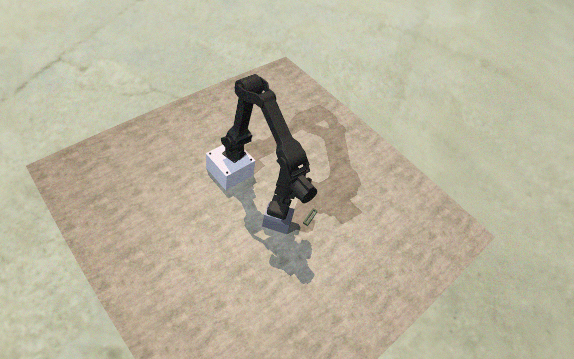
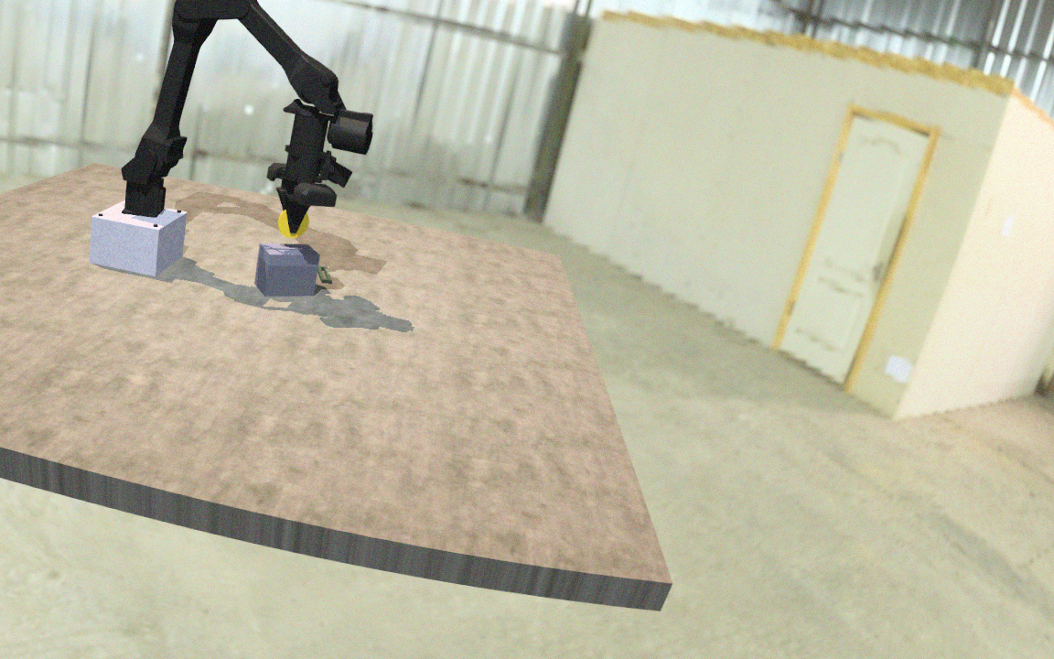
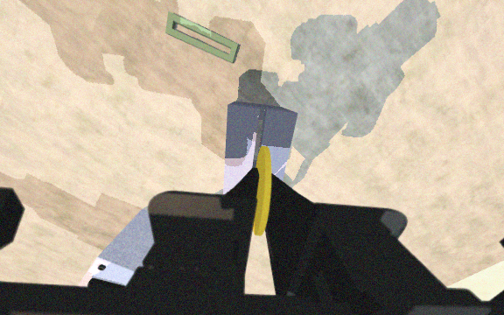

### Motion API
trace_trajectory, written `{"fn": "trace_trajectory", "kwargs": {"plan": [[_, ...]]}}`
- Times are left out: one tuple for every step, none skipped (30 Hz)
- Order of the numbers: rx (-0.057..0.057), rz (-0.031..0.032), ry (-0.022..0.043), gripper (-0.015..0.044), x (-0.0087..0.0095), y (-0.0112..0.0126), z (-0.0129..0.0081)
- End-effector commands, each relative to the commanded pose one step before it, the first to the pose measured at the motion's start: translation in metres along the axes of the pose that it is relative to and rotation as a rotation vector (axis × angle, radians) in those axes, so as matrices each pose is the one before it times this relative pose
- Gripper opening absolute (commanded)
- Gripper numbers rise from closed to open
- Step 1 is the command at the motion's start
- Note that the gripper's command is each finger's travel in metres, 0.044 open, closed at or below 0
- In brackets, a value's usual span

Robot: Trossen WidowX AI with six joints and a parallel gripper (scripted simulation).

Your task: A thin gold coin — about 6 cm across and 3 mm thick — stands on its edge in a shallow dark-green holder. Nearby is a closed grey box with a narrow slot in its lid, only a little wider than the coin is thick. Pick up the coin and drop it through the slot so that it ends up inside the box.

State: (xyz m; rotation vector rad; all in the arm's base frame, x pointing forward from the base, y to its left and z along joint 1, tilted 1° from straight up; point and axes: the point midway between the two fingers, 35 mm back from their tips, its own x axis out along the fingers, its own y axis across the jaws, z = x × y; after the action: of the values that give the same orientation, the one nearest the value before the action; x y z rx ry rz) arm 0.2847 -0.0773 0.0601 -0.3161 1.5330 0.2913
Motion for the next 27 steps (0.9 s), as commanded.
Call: {"fn": "trace_trajectory", "kwargs": {"plan": [[-0.0023,-0.00062,-0.00059,0.0000,0.00004,0.00007,0.00027],[0.0024,0.00001,-0.00004,0.0000,-0.00030,0.00020,0.00053],[0.0000,0.00000,0.00000,0.0000,0.00000,0.00000,0.00000],[0.0000,0.00000,0.00000,0.0000,0.00000,0.00000,0.00000],[0.0000,0.00000,0.00000,0.0000,0.00000,0.00000,0.00000],[0.0000,0.00000,0.00000,0.0000,0.00000,0.00000,0.00000],[0.0000,0.00000,0.00000,0.0000,0.00000,0.00000,0.00000],[0.0000,0.00000,0.00000,0.0000,0.00026,-0.00001,-0.00001],[0.0000,0.00000,0.00000,0.0000,0.00042,-0.00002,-0.00001],[-0.0001,0.00000,0.00000,0.0000,0.00062,-0.00002,-0.00002],[-0.0001,0.00000,0.00001,0.0000,0.00087,-0.00003,-0.00003],[-0.0001,-0.00001,0.00001,0.0000,0.00073,-0.00008,-0.00006],[-0.0001,0.00000,0.00001,0.0000,0.00051,-0.00004,-0.00011],[-0.0001,0.00000,0.00001,0.0000,0.00042,-0.00001,-0.00014],[-0.0001,0.00000,0.00001,0.0000,0.00042,0.00000,-0.00015],[-0.0001,0.00000,0.00001,0.0000,0.00043,0.00000,-0.00014],[-0.0002,0.00000,0.00001,0.0000,0.00043,0.00001,-0.00012],[-0.0003,0.00000,0.00001,0.0000,0.00042,0.00003,-0.00010],[-0.0003,0.00000,0.00001,0.0000,0.00041,0.00004,-0.00009],[-0.0004,0.00001,0.00001,0.0000,0.00040,0.00005,-0.00008],[-0.0004,0.00001,0.00001,0.0000,0.00040,0.00005,-0.00006],[-0.0005,0.00001,0.00001,0.0000,0.00040,0.00004,-0.00004],[-0.0005,0.00000,0.00001,0.0000,0.00040,0.00004,-0.00003],[-0.0005,0.00000,0.00000,0.0000,0.00040,0.00003,-0.00001],[-0.0005,0.00000,0.00000,0.0000,0.00040,0.00002,0.00001],[-0.0005,0.00000,0.00000,0.0000,0.00041,0.00001,0.00002],[-0.0005,0.00000,0.00000,0.0000,0.00042,0.00000,0.00003]]}}
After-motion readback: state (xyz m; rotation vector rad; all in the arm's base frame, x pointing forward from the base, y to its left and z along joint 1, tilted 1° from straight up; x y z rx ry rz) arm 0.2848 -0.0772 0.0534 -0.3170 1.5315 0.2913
